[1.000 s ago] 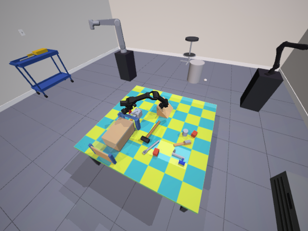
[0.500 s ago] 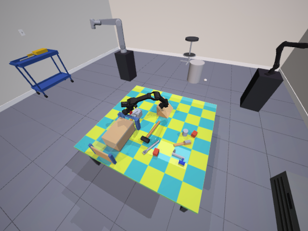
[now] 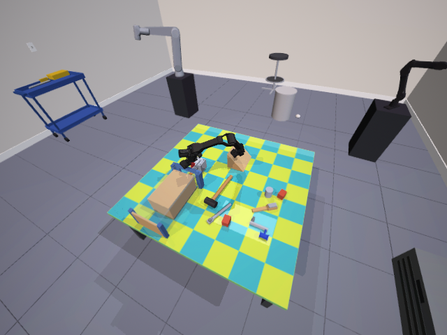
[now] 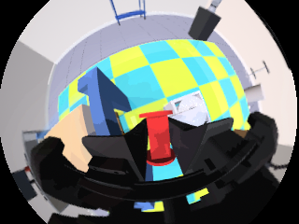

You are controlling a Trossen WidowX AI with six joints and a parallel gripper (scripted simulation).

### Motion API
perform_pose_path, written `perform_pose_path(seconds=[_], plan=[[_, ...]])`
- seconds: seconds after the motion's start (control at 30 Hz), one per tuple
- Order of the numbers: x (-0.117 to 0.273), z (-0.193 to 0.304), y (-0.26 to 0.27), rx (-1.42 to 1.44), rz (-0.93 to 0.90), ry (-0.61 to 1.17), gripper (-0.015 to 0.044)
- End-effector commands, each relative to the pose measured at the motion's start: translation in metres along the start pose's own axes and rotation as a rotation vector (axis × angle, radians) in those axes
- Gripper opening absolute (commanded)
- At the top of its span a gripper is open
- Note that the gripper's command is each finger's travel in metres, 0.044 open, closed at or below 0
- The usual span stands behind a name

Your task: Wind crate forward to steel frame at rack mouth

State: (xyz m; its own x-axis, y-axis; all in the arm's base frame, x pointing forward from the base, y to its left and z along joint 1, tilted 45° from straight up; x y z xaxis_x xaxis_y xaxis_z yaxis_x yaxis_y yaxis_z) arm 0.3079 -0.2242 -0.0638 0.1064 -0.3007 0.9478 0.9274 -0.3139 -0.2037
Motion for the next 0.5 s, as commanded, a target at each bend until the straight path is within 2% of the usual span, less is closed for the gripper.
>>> perform_pose_path(seconds=[0.0, 0.47], plan=[[0.005, 0.011, -0.005, 0.006, 0.006, 0.021, 0.0], [0.013, 0.027, -0.018, 0.006, 0.008, 0.023, 0.0]])
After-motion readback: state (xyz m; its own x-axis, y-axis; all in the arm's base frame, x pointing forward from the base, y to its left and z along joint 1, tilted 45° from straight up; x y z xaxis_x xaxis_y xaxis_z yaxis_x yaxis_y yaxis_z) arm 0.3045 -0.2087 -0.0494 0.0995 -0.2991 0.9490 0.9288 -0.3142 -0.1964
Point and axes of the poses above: the point midway between the two fingers, 35 mm back from their tips, its own x axis back along the fingers, its own y axis across the jaws, z = x × y, the point moved 8 cm from there along x, back along the fingers, and after that the axes turned 12 degrees about -x, right-handed, at the moved point
